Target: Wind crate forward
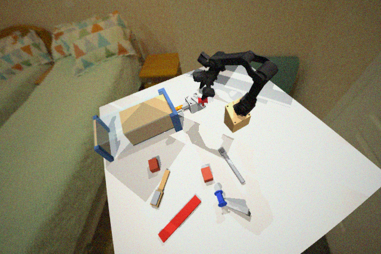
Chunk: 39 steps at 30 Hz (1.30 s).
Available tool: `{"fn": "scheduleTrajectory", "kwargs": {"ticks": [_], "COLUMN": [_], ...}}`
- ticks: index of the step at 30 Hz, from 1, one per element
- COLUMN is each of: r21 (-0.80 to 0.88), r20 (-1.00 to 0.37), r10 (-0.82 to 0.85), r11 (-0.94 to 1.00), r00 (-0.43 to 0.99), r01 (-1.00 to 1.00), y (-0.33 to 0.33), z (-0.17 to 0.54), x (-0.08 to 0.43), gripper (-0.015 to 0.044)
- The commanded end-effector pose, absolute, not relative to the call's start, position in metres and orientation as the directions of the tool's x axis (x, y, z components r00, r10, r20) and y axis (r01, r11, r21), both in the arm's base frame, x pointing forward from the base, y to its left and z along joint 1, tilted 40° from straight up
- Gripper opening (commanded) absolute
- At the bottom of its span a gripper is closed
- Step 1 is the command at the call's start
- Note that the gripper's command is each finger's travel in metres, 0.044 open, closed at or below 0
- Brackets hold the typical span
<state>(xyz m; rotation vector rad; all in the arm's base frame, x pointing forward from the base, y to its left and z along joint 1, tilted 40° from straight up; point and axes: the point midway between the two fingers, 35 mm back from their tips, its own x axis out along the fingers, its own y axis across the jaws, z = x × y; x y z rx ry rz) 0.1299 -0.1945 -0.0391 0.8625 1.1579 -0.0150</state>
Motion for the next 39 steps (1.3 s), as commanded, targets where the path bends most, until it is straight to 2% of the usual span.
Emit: {"fn": "scheduleTrajectory", "kwargs": {"ticks": [1, 10, 15, 34, 39], "r21": [0.591, 0.591, 0.589, 0.574, 0.573], "r20": [-0.799, -0.799, -0.801, -0.784, -0.782], "r10": [0.421, 0.423, 0.423, 0.619, 0.623], "r11": [0.684, 0.682, 0.682, 0.695, 0.696], "r00": [0.430, 0.428, 0.424, 0.046, 0.031], "r01": [0.428, 0.430, 0.433, 0.433, 0.433], "y": [-0.196, -0.202, -0.209, -0.310, -0.312], "z": [-0.031, 0.023, 0.014, -0.063, -0.067], "x": [0.128, 0.103, 0.109, 0.166, 0.168], "gripper": [0.0440, 0.0440, 0.0440, 0.0440, 0.0440]}}
